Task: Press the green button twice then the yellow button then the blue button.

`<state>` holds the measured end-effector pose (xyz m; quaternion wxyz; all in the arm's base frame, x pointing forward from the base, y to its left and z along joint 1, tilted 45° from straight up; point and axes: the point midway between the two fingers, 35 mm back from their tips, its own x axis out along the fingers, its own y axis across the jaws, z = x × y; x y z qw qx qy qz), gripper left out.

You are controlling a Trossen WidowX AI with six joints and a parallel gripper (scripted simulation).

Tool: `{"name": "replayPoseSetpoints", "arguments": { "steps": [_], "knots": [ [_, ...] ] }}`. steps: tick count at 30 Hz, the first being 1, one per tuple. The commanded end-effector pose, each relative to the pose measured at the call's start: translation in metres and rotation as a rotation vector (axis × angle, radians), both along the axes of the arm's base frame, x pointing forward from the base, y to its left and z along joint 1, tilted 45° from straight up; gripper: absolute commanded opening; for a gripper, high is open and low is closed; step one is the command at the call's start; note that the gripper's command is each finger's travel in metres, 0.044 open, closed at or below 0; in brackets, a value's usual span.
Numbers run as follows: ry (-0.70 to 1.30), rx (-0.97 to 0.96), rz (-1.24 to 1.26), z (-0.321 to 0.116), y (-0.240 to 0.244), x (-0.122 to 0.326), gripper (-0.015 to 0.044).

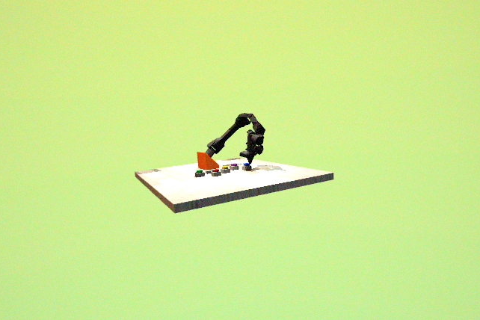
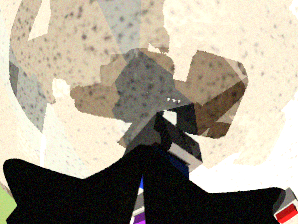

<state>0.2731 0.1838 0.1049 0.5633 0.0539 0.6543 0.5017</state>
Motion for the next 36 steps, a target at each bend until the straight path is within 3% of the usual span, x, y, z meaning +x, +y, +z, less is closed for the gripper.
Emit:
{"name": "replayPoseSetpoints", "arguments": {
  "steps": [1,32,36],
  "knots": [
    [-0.027,-0.162,-0.104,-0.030,-0.063,0.029,0.0400],
    [-0.026,-0.162,-0.106,-0.030,-0.064,0.029,0.0400],
    [0.004,-0.175,-0.183,-0.056,-0.112,0.042,0.0400]
  ]
}}
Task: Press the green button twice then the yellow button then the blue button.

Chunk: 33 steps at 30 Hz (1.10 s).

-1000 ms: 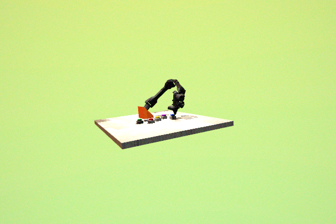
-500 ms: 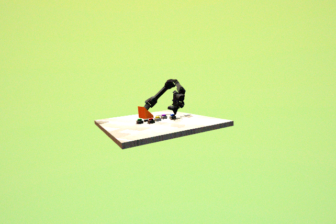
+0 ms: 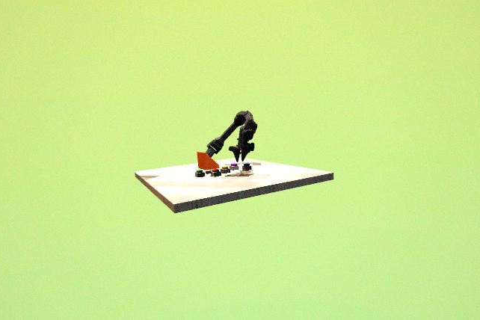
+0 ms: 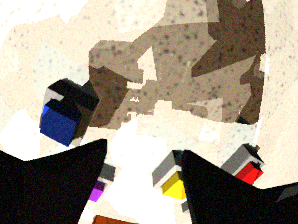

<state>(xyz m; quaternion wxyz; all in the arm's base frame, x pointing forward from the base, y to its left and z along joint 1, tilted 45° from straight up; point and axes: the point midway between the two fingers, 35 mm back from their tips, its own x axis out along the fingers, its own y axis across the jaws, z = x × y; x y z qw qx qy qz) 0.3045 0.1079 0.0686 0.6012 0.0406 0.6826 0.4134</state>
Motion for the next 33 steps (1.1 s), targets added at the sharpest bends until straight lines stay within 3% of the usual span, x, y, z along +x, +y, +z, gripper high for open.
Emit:
{"name": "replayPoseSetpoints", "arguments": {
  "steps": [1,7,13,19,25,33],
  "knots": [
    [0.029,-0.011,-0.092,-0.027,-0.051,0.012,0.0400],
    [0.079,-0.001,-0.232,-0.073,-0.140,0.005,0.0400],
    [0.125,0.038,-0.369,-0.116,-0.216,-0.030,0.0400],
    [0.137,0.058,-0.413,-0.130,-0.237,-0.047,0.0400],
    [0.136,0.059,-0.413,-0.173,-0.197,-0.054,0.0242],
    [0.137,0.060,-0.413,-0.174,-0.195,-0.055,0.0032]
  ]
}}
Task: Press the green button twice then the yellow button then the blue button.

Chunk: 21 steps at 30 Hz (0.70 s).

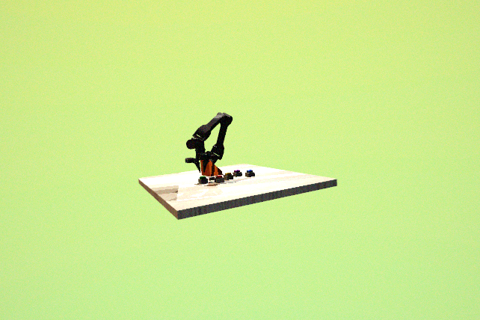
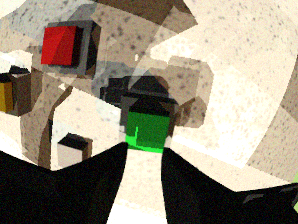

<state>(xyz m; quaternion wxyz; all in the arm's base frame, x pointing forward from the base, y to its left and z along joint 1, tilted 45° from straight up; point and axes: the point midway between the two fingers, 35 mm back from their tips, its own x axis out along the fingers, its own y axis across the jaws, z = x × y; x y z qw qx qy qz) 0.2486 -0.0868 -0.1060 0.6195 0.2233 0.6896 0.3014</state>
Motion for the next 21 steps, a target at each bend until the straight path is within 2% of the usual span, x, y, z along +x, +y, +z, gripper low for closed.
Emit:
{"name": "replayPoseSetpoints", "arguments": {
  "steps": [1,21],
  "knots": [
    [-0.007,-0.003,-0.011,0.000,0.000,0.001,0.0020],
    [-0.008,-0.002,-0.011,-0.012,0.011,0.000,0.0020]
  ]
}}
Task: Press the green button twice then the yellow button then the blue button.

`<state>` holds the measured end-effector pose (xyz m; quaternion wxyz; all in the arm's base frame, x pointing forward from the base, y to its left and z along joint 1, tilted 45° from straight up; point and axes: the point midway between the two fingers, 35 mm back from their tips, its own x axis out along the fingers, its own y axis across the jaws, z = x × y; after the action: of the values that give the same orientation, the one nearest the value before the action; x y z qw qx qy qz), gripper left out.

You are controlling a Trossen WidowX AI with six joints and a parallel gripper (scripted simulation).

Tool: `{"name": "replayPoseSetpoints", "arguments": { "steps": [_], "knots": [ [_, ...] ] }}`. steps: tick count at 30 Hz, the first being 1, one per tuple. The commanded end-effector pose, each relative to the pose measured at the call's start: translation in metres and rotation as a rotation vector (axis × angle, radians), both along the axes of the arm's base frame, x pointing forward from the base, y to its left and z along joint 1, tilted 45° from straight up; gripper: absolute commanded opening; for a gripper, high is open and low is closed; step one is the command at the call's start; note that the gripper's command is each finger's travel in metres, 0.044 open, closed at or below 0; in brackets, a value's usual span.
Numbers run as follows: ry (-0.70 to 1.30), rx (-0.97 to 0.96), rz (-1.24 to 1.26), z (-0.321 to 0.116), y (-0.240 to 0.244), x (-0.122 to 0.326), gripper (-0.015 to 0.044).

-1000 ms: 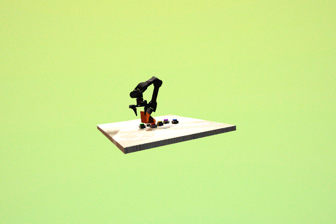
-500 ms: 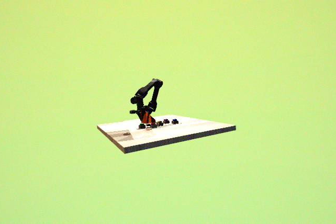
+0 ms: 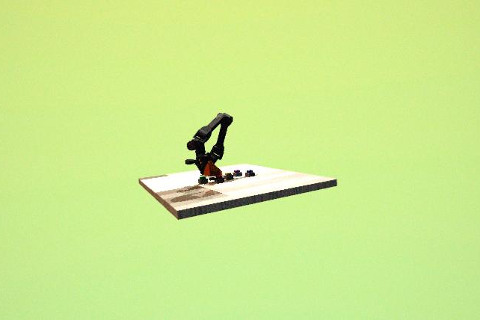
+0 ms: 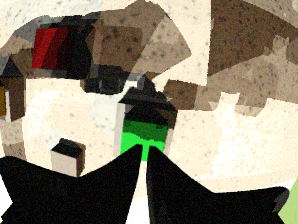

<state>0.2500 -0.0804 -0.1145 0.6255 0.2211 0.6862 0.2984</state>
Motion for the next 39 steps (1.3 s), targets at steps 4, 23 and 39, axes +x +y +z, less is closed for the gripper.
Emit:
{"name": "replayPoseSetpoints", "arguments": {
  "steps": [4,23,39],
  "knots": [
    [0.005,0.006,-0.005,-0.008,0.009,-0.003,0.0020],
    [0.005,0.006,-0.005,-0.015,0.017,-0.004,0.0020],
    [0.005,0.005,-0.005,0.009,-0.007,0.000,0.0020]
  ]
}}
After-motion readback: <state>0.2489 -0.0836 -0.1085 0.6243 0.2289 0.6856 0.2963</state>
